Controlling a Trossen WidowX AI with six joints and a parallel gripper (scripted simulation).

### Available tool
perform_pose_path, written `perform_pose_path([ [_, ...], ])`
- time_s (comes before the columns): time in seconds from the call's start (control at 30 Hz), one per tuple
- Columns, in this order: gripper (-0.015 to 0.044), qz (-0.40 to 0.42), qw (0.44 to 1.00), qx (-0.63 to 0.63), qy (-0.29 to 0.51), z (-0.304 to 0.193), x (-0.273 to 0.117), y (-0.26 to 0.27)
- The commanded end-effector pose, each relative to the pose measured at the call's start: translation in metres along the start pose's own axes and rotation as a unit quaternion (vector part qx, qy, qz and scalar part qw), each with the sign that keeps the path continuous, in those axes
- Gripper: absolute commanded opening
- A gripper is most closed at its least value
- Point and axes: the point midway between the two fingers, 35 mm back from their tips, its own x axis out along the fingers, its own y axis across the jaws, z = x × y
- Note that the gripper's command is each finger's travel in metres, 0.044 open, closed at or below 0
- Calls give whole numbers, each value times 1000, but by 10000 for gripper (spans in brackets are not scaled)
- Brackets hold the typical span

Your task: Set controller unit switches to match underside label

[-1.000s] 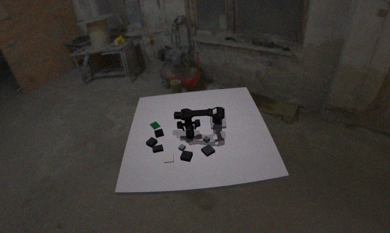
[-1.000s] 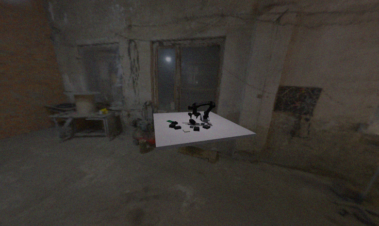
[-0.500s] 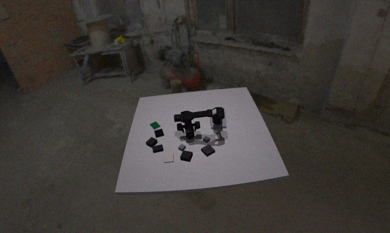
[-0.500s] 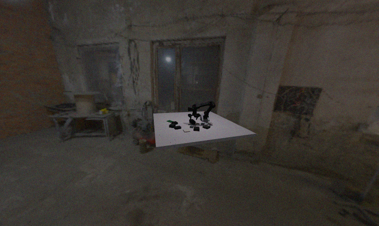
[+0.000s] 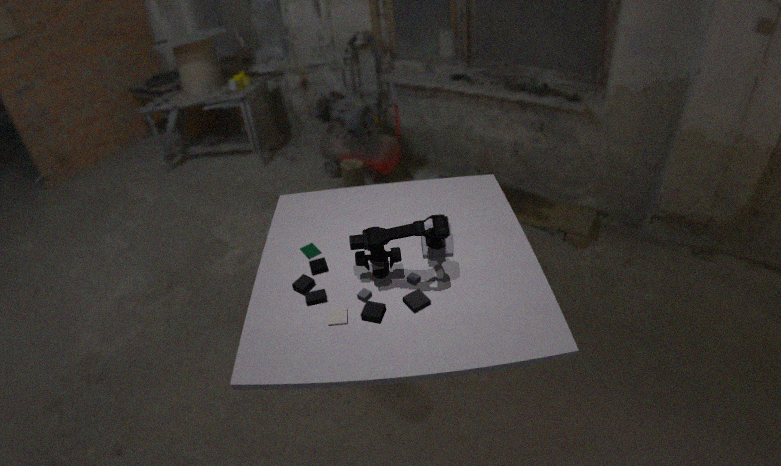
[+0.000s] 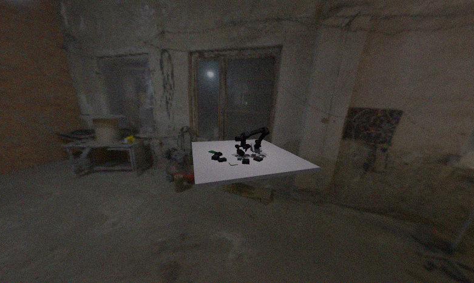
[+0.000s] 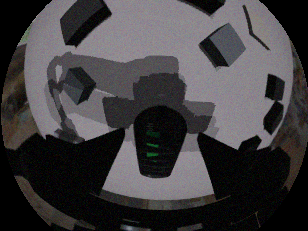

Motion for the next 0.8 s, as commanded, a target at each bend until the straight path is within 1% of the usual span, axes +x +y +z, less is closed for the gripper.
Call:
perform_pose_path([
  [0.0,440,1,1000,3,3,0,7,1],
  [0.23,440,1,1000,3,2,2,15,2],
  [0.37,335,1,1000,3,2,2,15,2],
  [0.4,328,1,1000,3,2,2,15,2],
  [0.77,327,1,1000,3,2,2,15,2],
])
